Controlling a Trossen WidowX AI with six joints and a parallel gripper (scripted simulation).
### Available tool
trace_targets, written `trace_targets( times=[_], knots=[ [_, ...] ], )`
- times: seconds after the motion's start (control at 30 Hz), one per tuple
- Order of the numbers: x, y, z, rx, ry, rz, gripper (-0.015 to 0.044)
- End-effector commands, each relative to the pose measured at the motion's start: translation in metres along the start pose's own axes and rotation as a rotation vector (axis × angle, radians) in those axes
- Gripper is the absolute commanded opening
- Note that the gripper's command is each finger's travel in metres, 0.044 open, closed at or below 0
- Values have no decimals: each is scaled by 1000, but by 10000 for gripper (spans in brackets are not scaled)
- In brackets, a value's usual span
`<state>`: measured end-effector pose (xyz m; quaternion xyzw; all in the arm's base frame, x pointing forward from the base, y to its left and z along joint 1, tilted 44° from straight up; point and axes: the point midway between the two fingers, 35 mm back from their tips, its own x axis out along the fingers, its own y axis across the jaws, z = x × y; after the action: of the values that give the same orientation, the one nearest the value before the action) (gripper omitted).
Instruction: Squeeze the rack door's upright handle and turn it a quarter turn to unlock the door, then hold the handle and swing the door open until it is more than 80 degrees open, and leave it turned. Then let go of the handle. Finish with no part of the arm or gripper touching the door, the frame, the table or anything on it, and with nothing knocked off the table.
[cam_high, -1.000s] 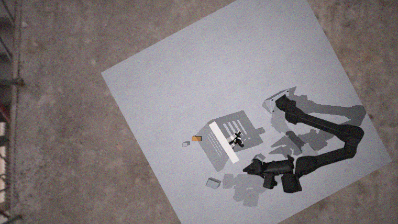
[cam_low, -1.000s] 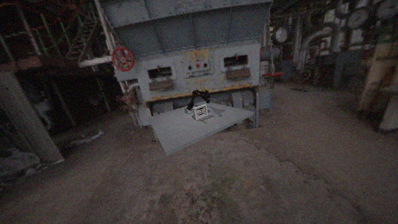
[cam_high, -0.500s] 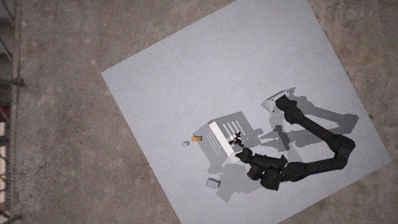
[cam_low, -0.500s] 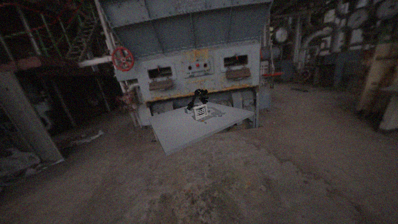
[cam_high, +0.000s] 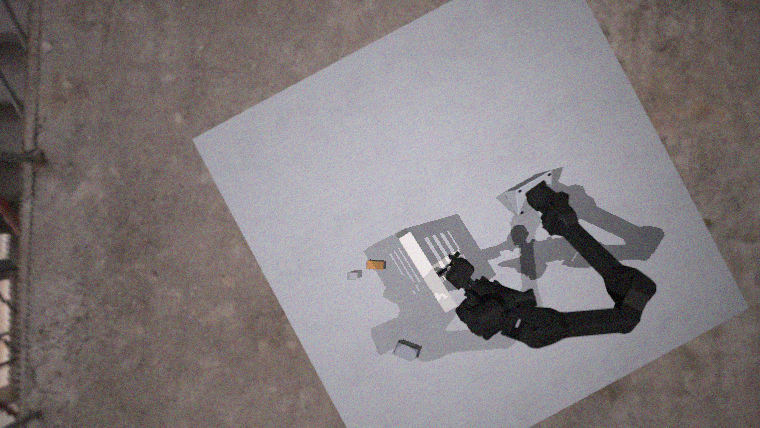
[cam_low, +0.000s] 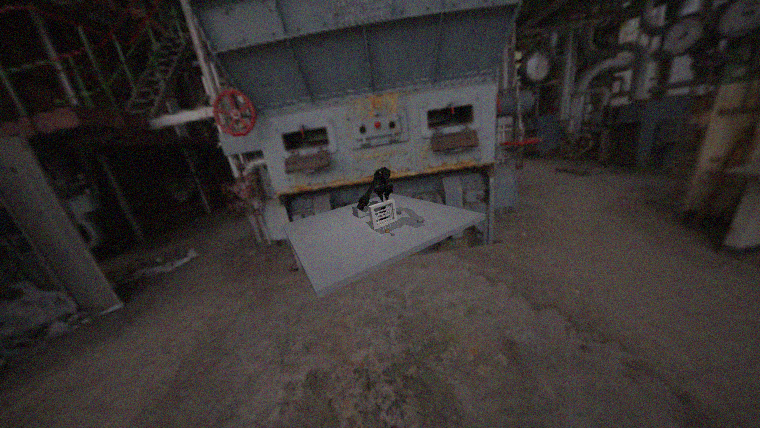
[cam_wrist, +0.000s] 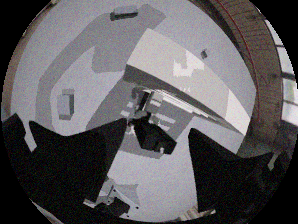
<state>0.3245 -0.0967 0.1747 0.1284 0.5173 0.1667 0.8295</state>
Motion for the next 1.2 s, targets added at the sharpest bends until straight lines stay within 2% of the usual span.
trace_targets(
  times=[0.0, 0.4, 1.17],
  knots=[
    [-3, -7, -4, 52, 29, 69, 287],
    [-20, -23, -14, 238, 69, 286, 287],
    [9, -14, -17, 270, 159, 294, 287]
  ],
)
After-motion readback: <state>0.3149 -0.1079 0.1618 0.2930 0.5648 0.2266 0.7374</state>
